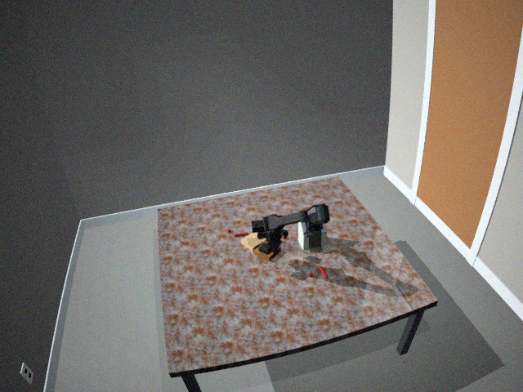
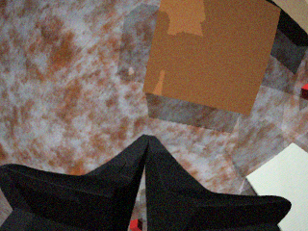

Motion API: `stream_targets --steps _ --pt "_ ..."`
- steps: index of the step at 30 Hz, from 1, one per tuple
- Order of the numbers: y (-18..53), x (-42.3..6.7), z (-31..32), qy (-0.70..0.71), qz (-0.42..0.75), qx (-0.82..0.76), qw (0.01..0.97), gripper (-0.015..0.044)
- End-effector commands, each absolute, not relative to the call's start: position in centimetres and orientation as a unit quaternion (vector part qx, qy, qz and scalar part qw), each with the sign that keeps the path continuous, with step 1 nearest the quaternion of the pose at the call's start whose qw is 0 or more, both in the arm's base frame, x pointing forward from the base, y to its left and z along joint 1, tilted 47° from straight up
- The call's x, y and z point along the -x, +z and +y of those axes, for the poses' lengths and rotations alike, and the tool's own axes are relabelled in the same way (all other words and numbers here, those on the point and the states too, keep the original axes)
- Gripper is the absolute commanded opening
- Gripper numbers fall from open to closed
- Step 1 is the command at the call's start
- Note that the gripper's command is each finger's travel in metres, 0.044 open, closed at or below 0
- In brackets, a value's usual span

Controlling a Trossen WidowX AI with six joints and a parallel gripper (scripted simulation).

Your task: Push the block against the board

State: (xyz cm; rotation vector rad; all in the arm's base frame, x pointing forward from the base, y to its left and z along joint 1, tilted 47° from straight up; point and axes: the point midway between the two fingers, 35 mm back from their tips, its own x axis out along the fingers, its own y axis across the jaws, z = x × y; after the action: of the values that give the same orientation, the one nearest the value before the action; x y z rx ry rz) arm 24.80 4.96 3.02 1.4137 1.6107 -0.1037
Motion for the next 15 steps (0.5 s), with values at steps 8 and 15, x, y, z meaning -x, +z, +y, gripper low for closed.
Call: stream_targets --steps 8,15 --pt "-0.8 -25.0 9.1 -0.055 0.66 -0.589 0.463 0.0" --pt "-1.0 -25.4 8.8 -0.056 0.66 -0.589 0.463 0.0"
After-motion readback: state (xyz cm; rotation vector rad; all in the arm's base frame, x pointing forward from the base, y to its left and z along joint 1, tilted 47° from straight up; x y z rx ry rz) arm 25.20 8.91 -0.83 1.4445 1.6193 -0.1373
